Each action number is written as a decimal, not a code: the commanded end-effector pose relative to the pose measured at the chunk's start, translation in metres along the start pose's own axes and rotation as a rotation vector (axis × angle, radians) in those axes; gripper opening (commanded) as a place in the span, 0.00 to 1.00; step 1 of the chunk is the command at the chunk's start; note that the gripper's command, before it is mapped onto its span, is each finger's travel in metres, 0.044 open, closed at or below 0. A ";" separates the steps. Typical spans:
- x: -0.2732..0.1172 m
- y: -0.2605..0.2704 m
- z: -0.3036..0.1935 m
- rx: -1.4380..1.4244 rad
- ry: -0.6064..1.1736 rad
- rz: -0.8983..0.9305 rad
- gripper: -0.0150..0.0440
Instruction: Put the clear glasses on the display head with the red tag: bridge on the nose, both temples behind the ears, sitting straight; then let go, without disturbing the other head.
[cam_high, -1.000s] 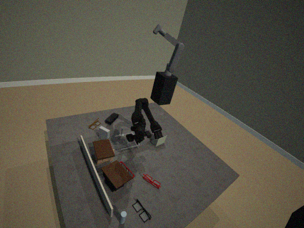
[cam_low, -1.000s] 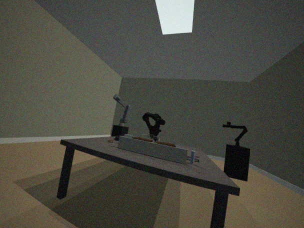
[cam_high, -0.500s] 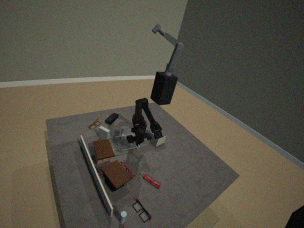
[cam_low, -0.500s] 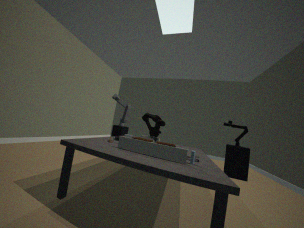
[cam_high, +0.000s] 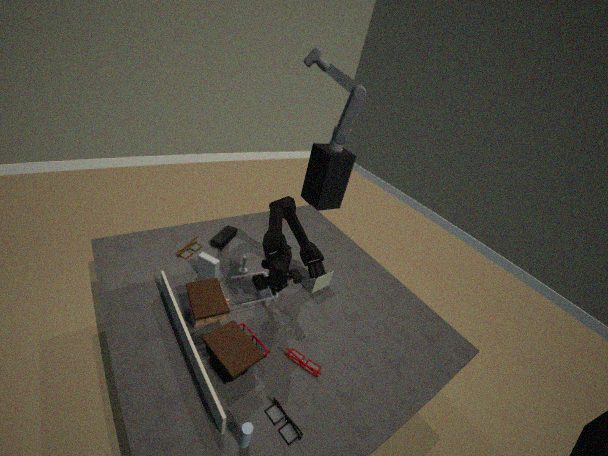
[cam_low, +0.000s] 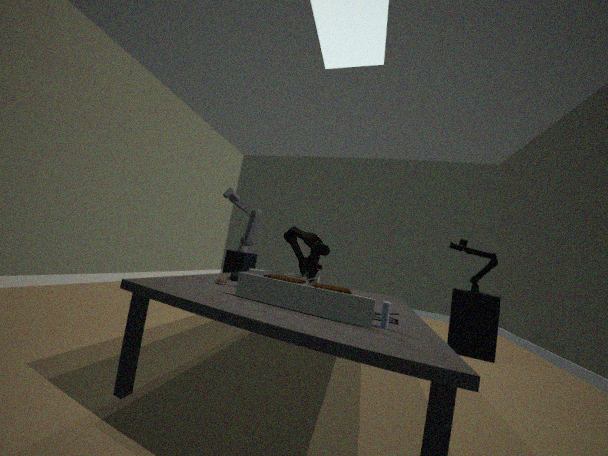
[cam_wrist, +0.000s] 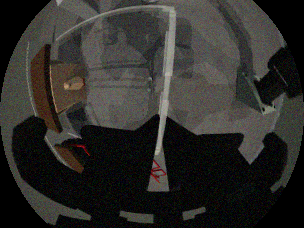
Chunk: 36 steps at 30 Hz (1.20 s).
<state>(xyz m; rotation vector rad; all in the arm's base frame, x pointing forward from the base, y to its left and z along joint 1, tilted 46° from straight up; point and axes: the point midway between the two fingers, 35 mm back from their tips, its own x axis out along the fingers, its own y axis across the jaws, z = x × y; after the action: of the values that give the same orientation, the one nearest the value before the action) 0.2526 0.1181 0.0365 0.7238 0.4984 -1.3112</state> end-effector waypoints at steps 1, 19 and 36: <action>0.005 0.000 0.000 -0.005 -0.003 0.010 0.25; 0.020 0.000 0.000 -0.005 -0.003 0.013 0.25; 0.022 0.020 0.001 -0.004 -0.003 0.014 0.25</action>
<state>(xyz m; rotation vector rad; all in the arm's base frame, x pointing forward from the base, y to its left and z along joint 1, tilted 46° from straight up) 0.2708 0.1045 0.0245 0.7244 0.4934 -1.3015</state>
